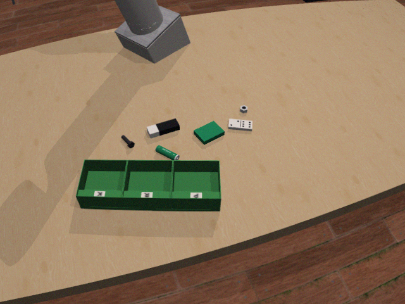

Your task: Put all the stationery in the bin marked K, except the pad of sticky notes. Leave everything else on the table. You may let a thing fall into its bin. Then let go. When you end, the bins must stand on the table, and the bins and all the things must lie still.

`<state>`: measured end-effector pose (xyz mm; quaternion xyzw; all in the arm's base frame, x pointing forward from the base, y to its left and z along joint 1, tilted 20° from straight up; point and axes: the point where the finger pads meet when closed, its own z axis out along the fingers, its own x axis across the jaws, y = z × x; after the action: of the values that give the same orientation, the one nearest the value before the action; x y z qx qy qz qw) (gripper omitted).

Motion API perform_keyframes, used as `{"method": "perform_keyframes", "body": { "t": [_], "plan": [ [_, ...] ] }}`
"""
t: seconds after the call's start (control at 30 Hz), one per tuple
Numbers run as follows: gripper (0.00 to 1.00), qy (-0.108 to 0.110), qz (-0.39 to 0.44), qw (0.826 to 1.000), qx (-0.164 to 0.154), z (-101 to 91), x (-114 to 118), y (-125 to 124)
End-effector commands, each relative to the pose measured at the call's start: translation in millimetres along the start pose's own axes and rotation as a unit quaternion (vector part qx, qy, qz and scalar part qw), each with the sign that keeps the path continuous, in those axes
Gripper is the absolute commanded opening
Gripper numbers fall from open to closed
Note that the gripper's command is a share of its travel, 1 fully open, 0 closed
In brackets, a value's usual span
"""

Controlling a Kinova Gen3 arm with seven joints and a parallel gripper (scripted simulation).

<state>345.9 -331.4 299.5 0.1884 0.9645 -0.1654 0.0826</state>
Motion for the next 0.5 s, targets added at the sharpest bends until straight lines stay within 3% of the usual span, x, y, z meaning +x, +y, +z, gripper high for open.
{"method": "perform_keyframes", "body": {
  "t": [0.0,0.13,0.47],
  "plan": [
    [0.31,-0.001,0.016,1.000,-0.004,-0.8,-2.0,21.0],
    [0.31,-0.001,0.016,1.000,-0.004,-0.8,-1.4,28.7],
    [0.31,-0.001,0.113,0.994,-0.014,-1.7,6.9,84.0]
  ]
}}
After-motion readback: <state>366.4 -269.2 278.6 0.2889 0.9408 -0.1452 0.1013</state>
